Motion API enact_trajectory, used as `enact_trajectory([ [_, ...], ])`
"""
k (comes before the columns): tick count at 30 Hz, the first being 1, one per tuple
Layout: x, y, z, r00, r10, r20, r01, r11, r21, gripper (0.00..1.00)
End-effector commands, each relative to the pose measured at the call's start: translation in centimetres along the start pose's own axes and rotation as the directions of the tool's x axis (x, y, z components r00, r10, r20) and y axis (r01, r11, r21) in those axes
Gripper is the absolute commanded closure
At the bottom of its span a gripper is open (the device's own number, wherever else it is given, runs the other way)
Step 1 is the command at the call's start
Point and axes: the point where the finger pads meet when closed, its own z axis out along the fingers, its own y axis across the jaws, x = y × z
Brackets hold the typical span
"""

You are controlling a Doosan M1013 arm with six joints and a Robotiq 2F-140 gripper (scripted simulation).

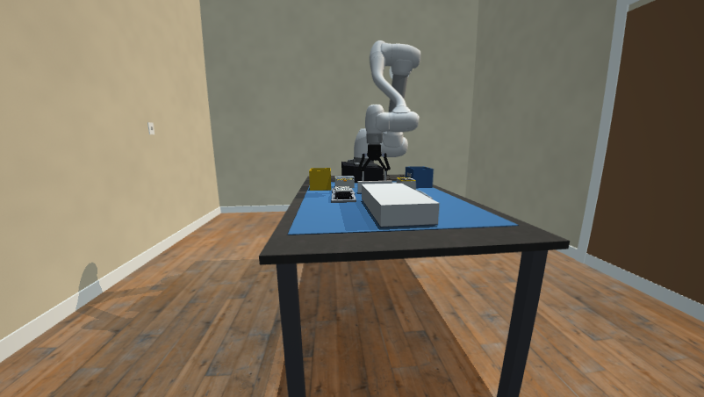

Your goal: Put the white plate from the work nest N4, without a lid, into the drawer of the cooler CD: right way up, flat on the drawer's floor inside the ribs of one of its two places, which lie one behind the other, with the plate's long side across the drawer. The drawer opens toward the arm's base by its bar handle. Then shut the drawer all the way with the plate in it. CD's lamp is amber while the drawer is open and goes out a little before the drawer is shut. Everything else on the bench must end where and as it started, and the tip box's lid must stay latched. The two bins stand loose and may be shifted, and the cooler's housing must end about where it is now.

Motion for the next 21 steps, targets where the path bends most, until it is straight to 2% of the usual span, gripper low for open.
enact_trajectory([
  [1, 0.2, 0.2, -0.8, 1.0, 0.005, -0.001, -0.005, 1.0, -0.001, 0.13],
  [21, 0.2, 0.2, -3.2, 1.0, 0.005, -0.001, -0.005, 1.0, -0.001, 0.13],
])
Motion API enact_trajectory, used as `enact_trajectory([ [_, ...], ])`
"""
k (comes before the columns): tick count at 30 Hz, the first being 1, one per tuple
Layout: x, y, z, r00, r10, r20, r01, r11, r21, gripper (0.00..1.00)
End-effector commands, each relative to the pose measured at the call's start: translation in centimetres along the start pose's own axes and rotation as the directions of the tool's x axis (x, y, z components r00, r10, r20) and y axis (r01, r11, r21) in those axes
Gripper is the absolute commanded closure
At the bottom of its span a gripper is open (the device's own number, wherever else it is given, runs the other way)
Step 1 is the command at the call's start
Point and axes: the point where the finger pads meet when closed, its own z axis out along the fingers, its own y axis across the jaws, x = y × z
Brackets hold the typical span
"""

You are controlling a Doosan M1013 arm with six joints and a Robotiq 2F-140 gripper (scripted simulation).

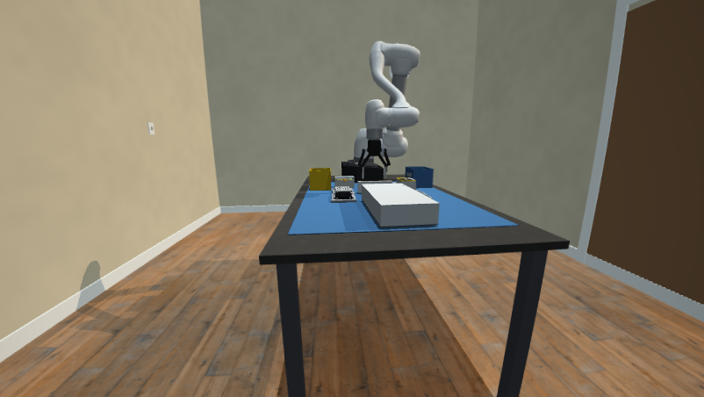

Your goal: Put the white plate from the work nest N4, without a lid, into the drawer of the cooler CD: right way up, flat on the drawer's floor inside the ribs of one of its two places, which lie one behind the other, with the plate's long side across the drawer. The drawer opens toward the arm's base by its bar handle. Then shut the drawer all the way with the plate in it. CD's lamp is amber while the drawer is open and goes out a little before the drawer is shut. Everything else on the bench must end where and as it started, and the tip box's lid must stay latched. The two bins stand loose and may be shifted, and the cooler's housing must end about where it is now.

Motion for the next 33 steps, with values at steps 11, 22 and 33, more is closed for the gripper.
enact_trajectory([
  [11, 0.3, 0.2, -1.9, 1.0, 0.006, -0.001, -0.006, 1.0, -0.002, 0.13],
  [22, 0.2, 0.2, -3.1, 1.0, 0.006, -0.001, -0.006, 1.0, -0.002, 0.13],
  [33, 0.2, 0.2, -4.6, 1.0, 0.006, -0.001, -0.006, 1.0, -0.002, 0.13],
])
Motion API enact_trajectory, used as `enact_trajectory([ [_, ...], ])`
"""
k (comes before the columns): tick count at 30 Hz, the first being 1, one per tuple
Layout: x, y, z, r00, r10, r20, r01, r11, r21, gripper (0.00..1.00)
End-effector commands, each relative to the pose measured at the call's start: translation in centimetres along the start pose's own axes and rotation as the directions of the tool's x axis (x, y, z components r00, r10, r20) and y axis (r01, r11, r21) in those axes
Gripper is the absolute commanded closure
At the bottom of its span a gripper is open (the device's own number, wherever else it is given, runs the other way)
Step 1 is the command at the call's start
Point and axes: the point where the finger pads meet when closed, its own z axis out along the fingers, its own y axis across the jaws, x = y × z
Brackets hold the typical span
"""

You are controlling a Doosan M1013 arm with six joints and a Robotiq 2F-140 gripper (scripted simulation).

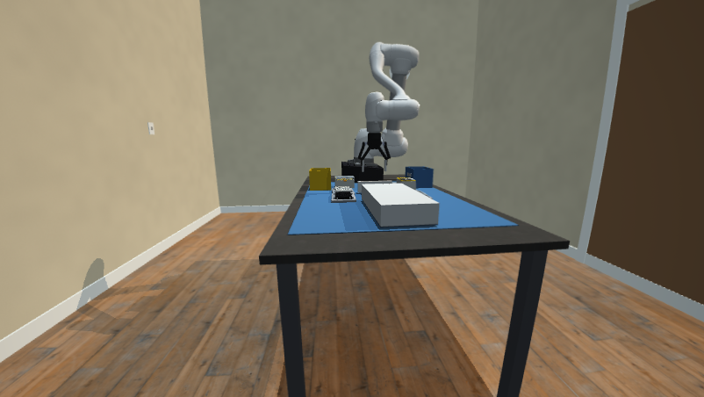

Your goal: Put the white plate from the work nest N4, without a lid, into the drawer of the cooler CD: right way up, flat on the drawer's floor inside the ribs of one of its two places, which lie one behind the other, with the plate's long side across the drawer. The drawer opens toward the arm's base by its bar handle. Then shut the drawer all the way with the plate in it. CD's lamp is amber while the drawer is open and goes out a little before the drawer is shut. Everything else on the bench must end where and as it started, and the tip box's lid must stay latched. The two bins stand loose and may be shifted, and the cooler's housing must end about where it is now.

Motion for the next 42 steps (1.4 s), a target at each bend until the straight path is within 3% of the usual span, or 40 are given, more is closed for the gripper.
enact_trajectory([
  [1, 0.2, 0.2, -0.9, 1.0, 0.006, -0.001, -0.006, 1.0, -0.002, 0.13],
  [13, 0.2, 0.2, -2.1, 1.0, 0.006, -0.001, -0.006, 1.0, -0.002, 0.13],
  [42, 0.2, 0.2, -2.1, 1.0, 0.006, -0.001, -0.006, 1.0, -0.002, 0.13],
])
